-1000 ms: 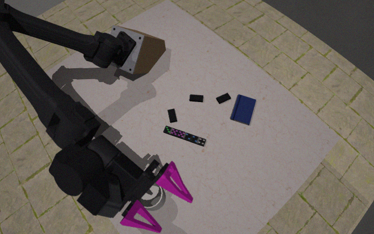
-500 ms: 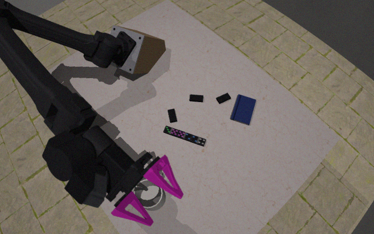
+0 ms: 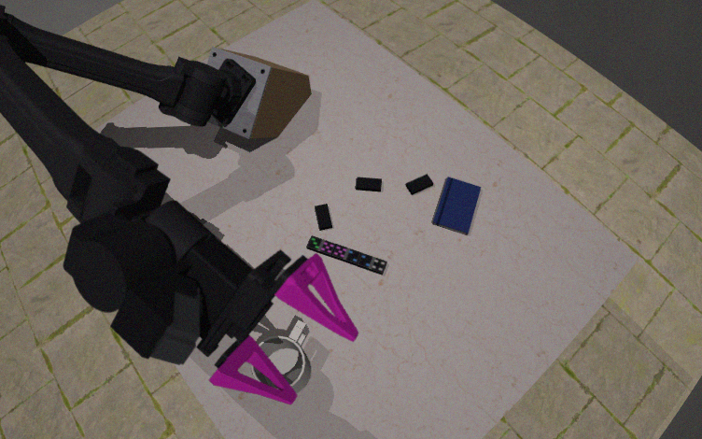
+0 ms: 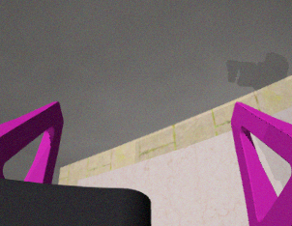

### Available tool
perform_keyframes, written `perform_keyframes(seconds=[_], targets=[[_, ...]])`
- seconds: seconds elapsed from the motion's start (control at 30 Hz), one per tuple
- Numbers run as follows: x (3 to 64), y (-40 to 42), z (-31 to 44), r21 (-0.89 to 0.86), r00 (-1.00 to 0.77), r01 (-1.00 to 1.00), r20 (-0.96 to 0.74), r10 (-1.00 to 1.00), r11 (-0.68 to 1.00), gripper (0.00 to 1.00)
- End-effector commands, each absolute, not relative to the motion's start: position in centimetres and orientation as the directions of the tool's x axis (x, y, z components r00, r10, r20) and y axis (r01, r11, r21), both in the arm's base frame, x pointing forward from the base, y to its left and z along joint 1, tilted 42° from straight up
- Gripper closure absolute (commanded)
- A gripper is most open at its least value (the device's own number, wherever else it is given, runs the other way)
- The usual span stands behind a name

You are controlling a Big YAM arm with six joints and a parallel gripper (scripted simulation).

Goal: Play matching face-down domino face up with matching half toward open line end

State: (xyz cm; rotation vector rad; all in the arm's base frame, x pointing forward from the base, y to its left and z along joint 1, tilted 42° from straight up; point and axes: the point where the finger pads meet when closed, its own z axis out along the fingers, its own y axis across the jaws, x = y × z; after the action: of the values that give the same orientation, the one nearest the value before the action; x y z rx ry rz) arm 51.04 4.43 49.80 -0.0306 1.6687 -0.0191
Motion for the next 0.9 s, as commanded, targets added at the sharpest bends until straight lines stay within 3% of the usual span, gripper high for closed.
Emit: perform_keyframes(seconds=[0.0, 0.23, 0.47, 0.5, 0.87], targets=[[51.0, 4.7, 51.6, -0.031, -0.093, -0.014, -0.995, -0.032, 0.999, 0.0], [50.4, 4.8, 56.9, -0.028, -0.066, -0.014, -0.997, -0.029, 1.0, 0.0], [50.4, 4.8, 56.9, -0.028, -0.066, -0.014, -0.997, -0.029, 1.0, 0.0], [49.7, 5.1, 53.2, -0.032, -0.1, -0.009, -0.994, -0.033, 0.999, 0.0], [42.1, 10.5, 49.3, -0.028, -0.066, -0.012, -0.997, -0.029, 1.0, 0.0]])
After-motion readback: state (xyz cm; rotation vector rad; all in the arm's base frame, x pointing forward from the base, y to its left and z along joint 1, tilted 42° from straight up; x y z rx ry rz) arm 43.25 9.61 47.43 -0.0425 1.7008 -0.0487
